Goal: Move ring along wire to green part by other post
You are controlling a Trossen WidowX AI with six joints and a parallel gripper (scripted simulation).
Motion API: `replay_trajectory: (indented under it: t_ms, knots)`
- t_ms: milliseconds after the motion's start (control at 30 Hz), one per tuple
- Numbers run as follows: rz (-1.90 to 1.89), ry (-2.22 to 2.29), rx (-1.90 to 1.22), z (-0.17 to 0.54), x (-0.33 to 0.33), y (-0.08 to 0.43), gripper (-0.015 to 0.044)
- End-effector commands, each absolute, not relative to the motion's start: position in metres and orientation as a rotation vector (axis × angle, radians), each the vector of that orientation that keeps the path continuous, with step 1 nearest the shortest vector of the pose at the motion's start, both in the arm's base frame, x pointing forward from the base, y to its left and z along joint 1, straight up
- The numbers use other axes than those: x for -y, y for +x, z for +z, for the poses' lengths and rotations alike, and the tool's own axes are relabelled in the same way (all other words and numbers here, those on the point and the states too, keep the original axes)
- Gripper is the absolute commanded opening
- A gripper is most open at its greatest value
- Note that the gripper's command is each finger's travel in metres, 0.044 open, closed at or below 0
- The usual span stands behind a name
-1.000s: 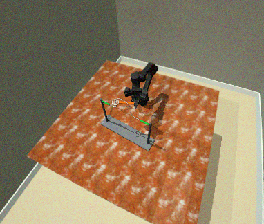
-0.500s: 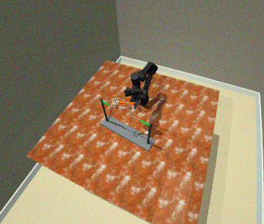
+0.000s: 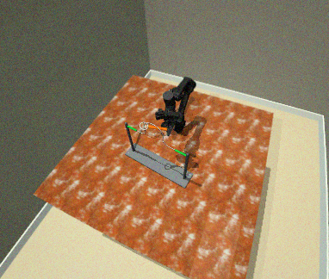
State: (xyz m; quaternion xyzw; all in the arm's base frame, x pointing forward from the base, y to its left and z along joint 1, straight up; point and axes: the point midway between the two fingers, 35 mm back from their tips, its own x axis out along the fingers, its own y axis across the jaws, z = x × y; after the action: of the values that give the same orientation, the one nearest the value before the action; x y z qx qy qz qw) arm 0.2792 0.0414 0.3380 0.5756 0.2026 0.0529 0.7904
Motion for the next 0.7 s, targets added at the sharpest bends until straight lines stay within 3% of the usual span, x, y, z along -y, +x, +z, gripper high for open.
replay_trajectory:
  t_ms: [0, 667]
  knots:
    - [0.110, 1.205, -0.428, 0.3414, -0.0406, 0.2790, -0.0150]
    - [0.052, 1.038, -0.447, 0.3325, -0.0369, 0.2786, -0.0150]
